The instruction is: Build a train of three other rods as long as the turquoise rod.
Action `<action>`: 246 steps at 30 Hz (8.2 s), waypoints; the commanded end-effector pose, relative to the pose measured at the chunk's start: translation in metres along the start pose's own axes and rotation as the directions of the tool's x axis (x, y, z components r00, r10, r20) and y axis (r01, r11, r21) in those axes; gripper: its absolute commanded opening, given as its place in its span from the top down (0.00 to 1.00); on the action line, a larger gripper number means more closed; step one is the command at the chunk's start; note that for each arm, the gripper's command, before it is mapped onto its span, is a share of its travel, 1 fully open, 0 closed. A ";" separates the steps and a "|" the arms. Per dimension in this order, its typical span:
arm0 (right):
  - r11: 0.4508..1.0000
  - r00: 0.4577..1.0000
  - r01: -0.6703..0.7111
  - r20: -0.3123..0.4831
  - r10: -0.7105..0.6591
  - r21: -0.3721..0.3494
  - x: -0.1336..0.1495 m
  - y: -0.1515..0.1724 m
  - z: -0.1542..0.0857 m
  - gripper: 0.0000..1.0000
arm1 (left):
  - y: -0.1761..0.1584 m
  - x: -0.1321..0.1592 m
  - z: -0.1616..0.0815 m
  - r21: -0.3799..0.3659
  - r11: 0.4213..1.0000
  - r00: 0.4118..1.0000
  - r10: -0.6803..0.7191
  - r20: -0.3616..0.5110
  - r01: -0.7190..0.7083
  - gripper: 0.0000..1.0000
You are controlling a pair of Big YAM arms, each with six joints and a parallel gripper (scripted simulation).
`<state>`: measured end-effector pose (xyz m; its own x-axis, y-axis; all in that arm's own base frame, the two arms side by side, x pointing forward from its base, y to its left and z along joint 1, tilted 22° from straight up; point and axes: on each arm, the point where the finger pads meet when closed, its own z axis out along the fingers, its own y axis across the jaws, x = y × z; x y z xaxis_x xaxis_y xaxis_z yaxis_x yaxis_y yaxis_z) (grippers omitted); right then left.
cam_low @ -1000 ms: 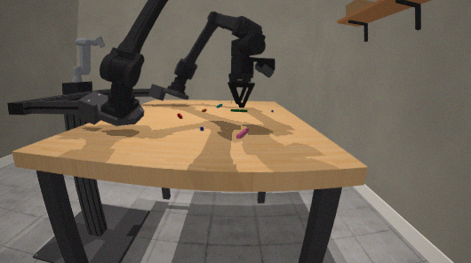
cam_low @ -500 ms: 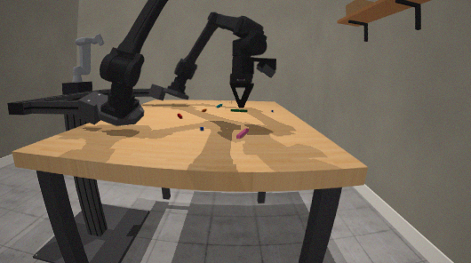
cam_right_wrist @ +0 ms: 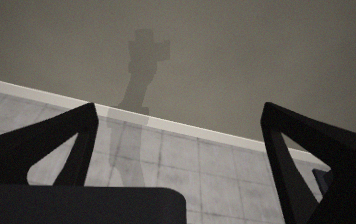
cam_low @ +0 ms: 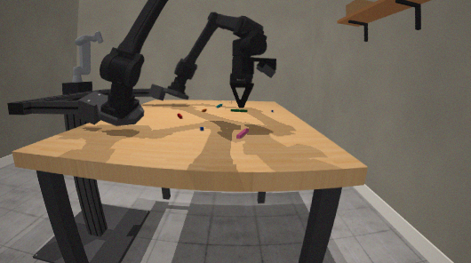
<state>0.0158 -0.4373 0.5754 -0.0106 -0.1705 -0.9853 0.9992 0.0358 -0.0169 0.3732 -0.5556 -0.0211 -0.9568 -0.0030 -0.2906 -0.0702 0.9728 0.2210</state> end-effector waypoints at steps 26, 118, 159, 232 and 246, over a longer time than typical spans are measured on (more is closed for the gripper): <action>1.000 0.996 -0.013 0.087 0.011 0.022 -0.046 -0.010 0.003 0.00 | -0.007 -0.017 0.001 0.010 1.000 1.000 -0.014 0.005 0.014 0.00; 1.000 0.996 -0.013 0.087 0.011 0.022 -0.046 -0.010 0.003 0.00 | -0.007 -0.017 0.001 0.010 1.000 1.000 -0.014 0.005 0.014 0.00; 1.000 0.996 -0.013 0.087 0.011 0.022 -0.046 -0.010 0.003 0.00 | 0.187 -0.142 -0.010 0.029 1.000 1.000 0.002 0.006 -0.002 0.00; 1.000 0.996 -0.013 0.087 0.011 0.022 -0.046 -0.010 0.003 0.00 | 0.388 -0.169 0.025 -0.013 0.999 0.999 0.037 -0.010 -0.037 0.77; 1.000 0.996 -0.013 0.087 0.011 0.022 -0.046 -0.010 0.003 0.00 | 0.388 -0.170 0.043 -0.013 0.999 0.999 0.037 -0.010 -0.037 0.77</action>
<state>0.0158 -0.4373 0.5754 -0.0106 -0.1705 -0.9853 0.9992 0.0358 -0.0169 0.5159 -0.1774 0.0908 -0.9565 0.0340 -0.2898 -0.0367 0.9713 0.2349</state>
